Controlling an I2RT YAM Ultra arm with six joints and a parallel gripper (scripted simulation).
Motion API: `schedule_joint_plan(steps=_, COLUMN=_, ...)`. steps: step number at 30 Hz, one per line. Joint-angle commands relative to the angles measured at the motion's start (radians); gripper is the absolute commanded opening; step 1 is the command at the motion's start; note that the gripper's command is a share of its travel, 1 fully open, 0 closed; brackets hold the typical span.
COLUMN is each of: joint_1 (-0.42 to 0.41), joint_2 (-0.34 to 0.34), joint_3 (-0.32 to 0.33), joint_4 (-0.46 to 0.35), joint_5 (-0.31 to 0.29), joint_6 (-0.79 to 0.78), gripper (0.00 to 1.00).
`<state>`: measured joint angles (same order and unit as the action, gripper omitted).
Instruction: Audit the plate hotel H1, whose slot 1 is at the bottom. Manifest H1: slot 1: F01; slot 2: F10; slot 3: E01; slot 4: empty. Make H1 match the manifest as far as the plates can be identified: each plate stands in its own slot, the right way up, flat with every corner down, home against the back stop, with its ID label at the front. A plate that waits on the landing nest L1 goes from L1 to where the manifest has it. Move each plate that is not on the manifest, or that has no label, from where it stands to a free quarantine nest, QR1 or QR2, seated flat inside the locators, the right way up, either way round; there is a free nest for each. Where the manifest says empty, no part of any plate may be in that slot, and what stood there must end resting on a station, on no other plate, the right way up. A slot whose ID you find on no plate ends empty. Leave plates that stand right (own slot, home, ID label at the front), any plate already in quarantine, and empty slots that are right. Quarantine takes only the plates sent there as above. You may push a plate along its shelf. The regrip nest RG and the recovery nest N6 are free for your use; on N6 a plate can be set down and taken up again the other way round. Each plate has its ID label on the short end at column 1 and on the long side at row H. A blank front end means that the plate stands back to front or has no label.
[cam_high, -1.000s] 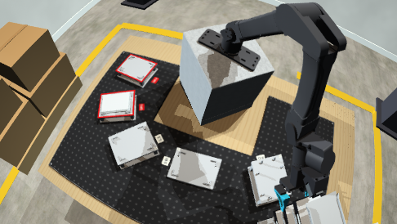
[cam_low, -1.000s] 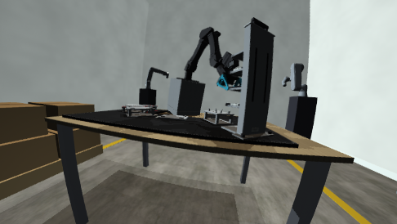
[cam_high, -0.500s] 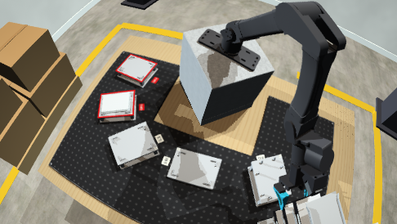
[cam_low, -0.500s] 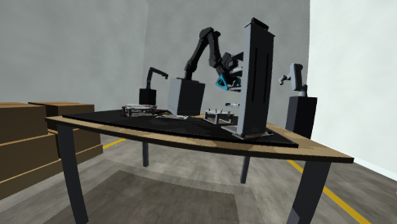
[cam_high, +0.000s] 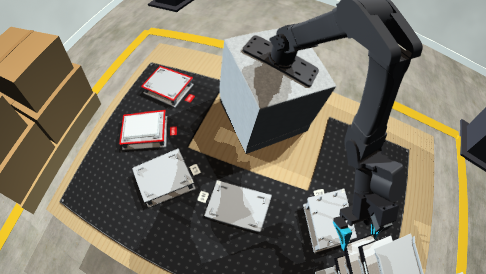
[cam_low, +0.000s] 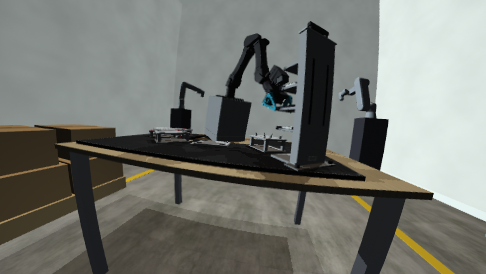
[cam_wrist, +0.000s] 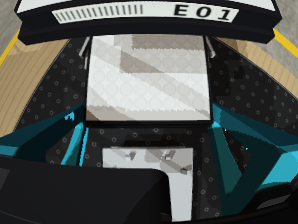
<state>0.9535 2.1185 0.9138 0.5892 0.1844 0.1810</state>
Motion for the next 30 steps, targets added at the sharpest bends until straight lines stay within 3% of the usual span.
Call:
schedule_joint_plan(steps=1, joint_1=0.004, joint_2=-0.017, joint_3=-0.009, joint_4=0.011, joint_5=0.004, joint_6=0.002, gripper=0.86)
schedule_joint_plan(steps=30, joint_1=0.031, joint_2=-0.069, joint_3=-0.158, joint_4=0.103, joint_5=0.027, joint_6=0.018, gripper=0.86)
